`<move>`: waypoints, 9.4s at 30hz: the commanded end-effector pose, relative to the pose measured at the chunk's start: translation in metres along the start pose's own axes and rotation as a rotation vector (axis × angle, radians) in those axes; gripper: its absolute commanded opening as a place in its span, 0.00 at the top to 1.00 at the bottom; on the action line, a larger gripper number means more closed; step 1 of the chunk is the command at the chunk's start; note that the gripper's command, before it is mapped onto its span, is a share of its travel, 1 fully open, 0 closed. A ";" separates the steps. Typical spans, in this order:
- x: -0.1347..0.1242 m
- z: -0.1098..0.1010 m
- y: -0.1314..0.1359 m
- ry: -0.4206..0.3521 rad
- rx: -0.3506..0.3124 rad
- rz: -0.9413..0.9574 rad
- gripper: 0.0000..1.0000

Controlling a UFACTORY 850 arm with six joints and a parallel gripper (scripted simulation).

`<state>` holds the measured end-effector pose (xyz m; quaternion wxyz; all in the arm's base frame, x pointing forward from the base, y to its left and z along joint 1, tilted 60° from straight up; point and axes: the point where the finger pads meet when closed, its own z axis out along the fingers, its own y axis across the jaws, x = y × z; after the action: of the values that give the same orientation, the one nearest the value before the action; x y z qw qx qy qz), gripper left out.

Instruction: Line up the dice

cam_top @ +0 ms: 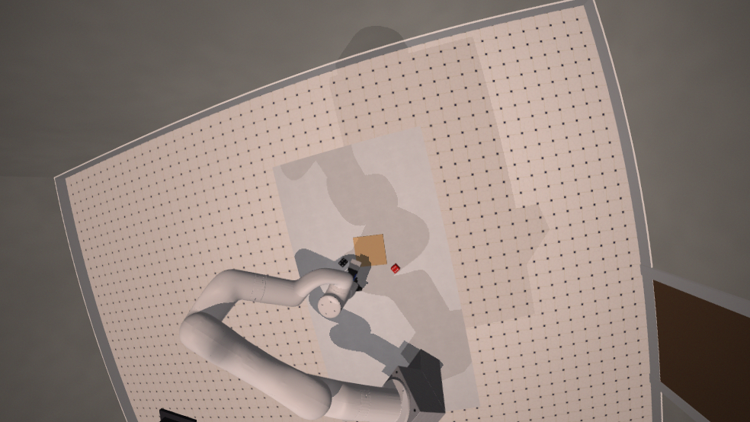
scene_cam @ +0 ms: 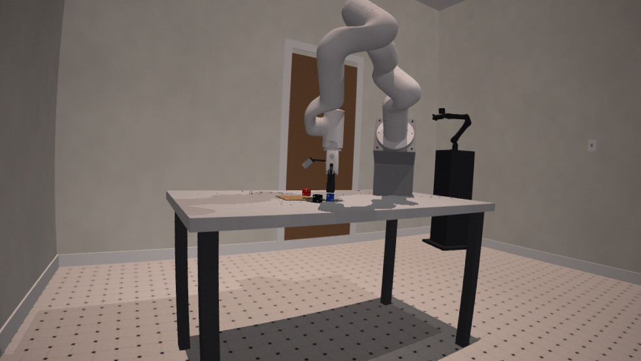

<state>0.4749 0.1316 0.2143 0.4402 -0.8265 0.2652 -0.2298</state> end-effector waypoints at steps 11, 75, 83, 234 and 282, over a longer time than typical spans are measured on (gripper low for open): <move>0.000 0.000 0.000 0.000 0.000 0.000 0.53; 0.000 0.034 0.000 0.000 0.000 0.000 0.53; 0.000 0.034 0.000 0.000 0.000 0.000 0.73; 0.107 0.025 0.060 0.000 0.000 -0.624 0.73; 0.107 0.029 0.060 0.000 0.000 -0.624 0.73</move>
<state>0.5594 0.0530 0.1642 0.3485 -0.8680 -0.0014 -0.3537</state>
